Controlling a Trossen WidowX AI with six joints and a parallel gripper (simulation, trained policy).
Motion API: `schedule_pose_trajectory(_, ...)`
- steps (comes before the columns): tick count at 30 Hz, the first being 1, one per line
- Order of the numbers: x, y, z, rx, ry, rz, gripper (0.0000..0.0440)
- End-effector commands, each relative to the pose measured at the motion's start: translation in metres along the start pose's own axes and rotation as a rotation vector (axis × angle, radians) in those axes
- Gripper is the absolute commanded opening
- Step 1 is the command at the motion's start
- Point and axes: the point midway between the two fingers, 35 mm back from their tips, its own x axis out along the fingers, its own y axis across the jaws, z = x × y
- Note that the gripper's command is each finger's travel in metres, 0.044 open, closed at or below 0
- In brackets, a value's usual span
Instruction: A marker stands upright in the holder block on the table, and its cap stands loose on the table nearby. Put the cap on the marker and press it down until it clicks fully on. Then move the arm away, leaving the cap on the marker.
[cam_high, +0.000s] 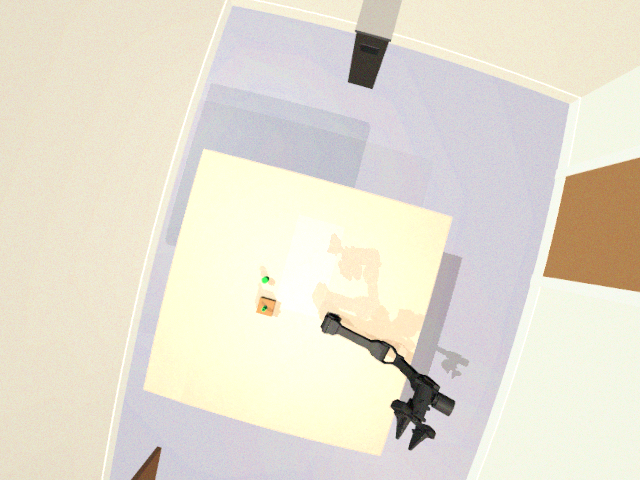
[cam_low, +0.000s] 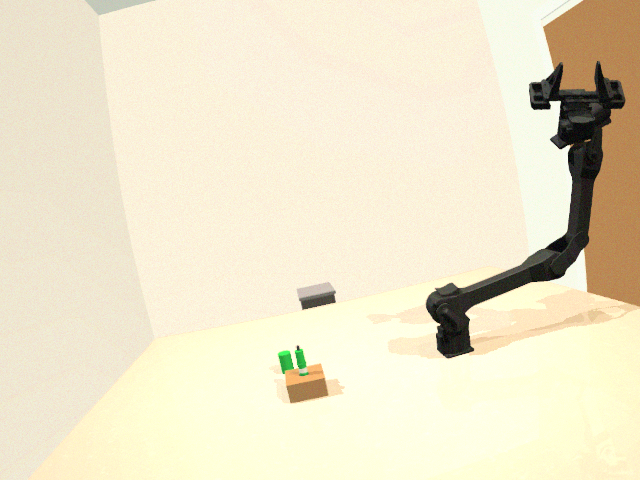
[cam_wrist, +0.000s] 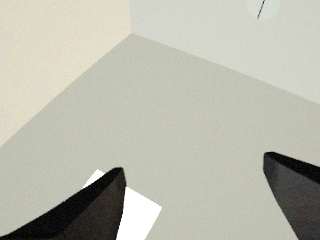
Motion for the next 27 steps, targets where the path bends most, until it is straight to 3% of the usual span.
schedule_pose_trajectory(1, 0.004, 0.011, 0.004, 0.016, -0.027, 0.02, 0.0326)
schedule_pose_trajectory(27, 0.028, 0.1, 0.04, 0.19, -0.237, 0.185, 0.0327)
